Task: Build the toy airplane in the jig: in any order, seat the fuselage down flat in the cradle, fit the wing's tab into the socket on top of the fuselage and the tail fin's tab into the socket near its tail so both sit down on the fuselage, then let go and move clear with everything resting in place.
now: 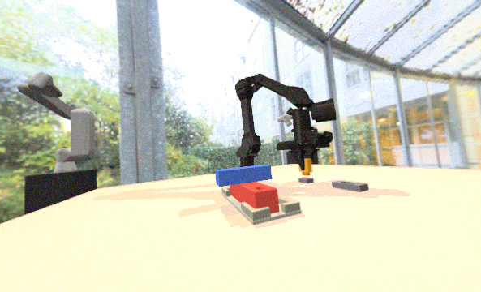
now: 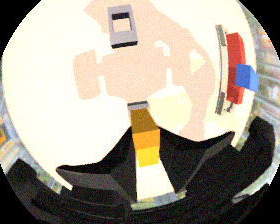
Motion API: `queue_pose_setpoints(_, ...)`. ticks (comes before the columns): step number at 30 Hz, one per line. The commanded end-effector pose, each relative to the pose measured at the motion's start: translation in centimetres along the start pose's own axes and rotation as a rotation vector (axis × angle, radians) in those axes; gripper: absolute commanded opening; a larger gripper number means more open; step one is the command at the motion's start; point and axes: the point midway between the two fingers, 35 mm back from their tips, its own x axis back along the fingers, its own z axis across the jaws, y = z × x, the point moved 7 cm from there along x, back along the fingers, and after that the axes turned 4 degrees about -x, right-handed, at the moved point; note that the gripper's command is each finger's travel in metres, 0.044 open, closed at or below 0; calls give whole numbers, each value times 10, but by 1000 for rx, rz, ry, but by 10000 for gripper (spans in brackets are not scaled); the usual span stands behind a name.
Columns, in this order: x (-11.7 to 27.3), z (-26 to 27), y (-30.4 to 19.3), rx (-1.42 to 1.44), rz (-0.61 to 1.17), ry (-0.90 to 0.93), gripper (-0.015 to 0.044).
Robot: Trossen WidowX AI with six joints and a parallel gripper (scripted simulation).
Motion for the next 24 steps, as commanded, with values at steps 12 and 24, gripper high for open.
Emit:
queue_pose_setpoints(12,46,2,4,0,-13,7,0)
queue_pose_setpoints(24,84,-1,1,1,-15,10,0)
